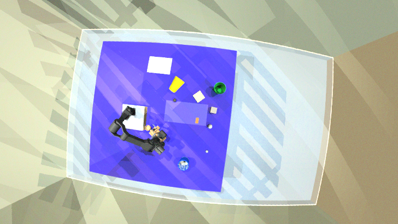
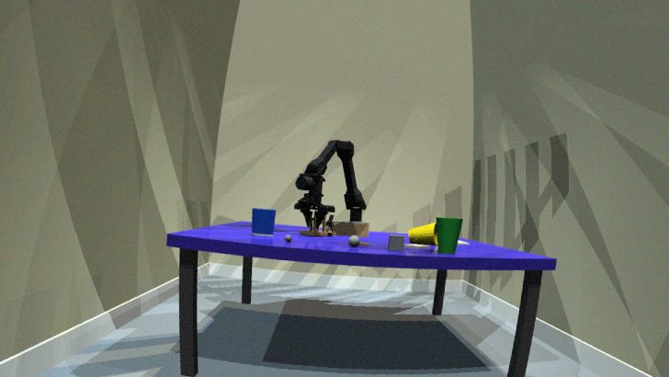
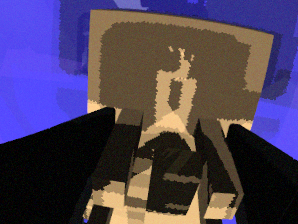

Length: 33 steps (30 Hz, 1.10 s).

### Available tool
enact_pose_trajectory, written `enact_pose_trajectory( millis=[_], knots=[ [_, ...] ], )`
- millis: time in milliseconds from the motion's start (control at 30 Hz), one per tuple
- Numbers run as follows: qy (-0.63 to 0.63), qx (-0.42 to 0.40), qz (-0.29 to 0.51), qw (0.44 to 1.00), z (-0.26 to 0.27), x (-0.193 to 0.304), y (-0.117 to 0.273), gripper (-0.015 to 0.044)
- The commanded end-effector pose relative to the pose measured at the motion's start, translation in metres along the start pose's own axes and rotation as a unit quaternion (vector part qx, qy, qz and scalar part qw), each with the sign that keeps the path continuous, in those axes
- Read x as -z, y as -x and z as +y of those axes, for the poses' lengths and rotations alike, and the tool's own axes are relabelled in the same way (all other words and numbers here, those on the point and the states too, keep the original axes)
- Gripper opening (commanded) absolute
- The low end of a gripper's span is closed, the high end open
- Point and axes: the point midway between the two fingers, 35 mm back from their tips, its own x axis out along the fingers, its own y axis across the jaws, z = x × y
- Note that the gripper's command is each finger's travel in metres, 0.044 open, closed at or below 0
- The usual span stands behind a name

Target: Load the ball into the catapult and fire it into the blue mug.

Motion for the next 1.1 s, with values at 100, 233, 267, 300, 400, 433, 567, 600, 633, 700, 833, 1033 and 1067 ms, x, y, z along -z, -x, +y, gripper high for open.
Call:
enact_pose_trajectory(
  millis=[100,233,267,300,400,433,567,600,633,700,833,1033,1067],
  knots=[
    [0.000,0.000,-0.001,1.000,0.000,0.000,0.001,0.0184],
    [0.000,0.000,-0.001,1.000,0.000,0.000,0.001,0.0289],
    [0.000,0.000,-0.001,1.000,0.000,0.000,0.001,0.0315],
    [0.000,0.000,-0.001,1.000,0.000,0.000,0.001,0.0341],
    [0.000,0.000,-0.001,1.000,0.000,-0.002,0.011,0.0420],
    [0.000,0.000,-0.001,1.000,0.000,-0.003,0.024,0.0440],
    [0.000,0.000,-0.001,1.000,0.000,-0.001,0.090,0.0440],
    [0.000,0.000,-0.001,1.000,0.000,0.000,0.098,0.0440],
    [0.000,0.000,-0.001,1.000,0.000,0.001,0.101,0.0440],
    [0.000,0.000,-0.001,1.000,0.000,0.001,0.101,0.0440],
    [0.003,0.000,-0.006,1.000,0.000,-0.004,0.086,0.0440],
    [0.002,-0.001,-0.005,1.000,0.000,0.002,0.093,0.0440],
    [0.002,-0.001,-0.005,1.000,0.000,0.001,0.085,0.0440]
  ],
)
